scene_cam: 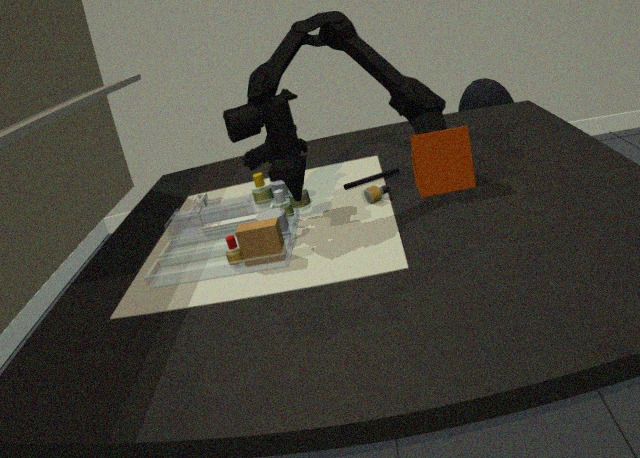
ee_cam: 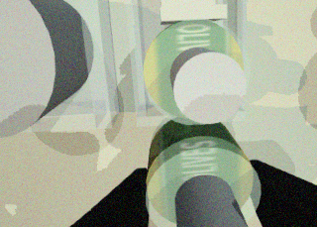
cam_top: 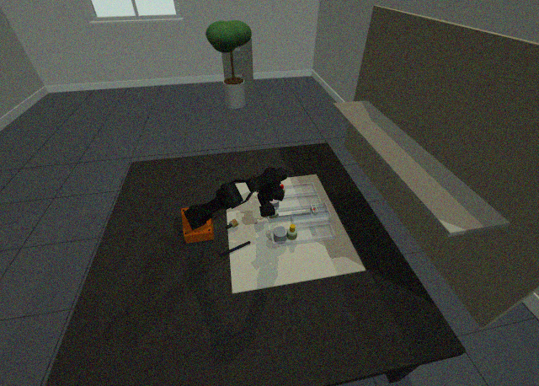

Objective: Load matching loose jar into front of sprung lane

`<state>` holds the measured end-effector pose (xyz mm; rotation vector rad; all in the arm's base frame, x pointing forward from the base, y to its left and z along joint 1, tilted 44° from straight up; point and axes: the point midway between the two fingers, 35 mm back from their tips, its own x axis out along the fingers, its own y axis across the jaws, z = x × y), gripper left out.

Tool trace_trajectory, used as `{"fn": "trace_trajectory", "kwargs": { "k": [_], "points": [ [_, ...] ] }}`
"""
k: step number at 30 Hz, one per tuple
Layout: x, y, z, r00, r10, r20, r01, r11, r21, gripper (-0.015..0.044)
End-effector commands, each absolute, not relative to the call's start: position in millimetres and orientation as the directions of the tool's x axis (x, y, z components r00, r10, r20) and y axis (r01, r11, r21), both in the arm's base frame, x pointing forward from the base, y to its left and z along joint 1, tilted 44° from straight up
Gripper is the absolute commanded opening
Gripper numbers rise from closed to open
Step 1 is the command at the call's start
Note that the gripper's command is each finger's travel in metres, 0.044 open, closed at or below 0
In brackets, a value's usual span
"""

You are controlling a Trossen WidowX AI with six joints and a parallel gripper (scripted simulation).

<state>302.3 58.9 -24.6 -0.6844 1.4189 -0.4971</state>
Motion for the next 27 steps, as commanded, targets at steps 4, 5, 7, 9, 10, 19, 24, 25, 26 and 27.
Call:
{"fn": "trace_trajectory", "kwargs": {
  "k": [4, 5, 7, 9, 10, 19, 24, 25, 26, 27],
  "points": [
    [312.3, 61.6, -22.3, 0.125, -0.68, -0.722, -0.071, 0.72, -0.69, 0.0],
    [312.6, 61.7, -22.3, 0.125, -0.68, -0.722, -0.071, 0.72, -0.69, 0.0],
    [313.4, 61.8, -22.3, 0.125, -0.68, -0.722, -0.071, 0.72, -0.69, 0.0],
    [314.2, 61.9, -22.2, 0.125, -0.68, -0.722, -0.071, 0.72, -0.69, 0.0],
    [314.6, 62.0, -22.1, 0.125, -0.68, -0.722, -0.071, 0.72, -0.69, 0.0],
    [318.0, 62.6, -21.7, 0.125, -0.68, -0.722, -0.071, 0.72, -0.69, 0.0],
    [319.9, 62.9, -21.5, 0.125, -0.68, -0.722, -0.071, 0.72, -0.69, 0.0],
    [320.3, 63.0, -21.4, 0.125, -0.68, -0.722, -0.071, 0.72, -0.69, 0.0],
    [320.7, 63.0, -21.4, 0.125, -0.68, -0.722, -0.071, 0.72, -0.69, 0.0],
    [321.1, 63.1, -21.3, 0.125, -0.68, -0.722, -0.071, 0.72, -0.69, 0.0]
  ]
}}
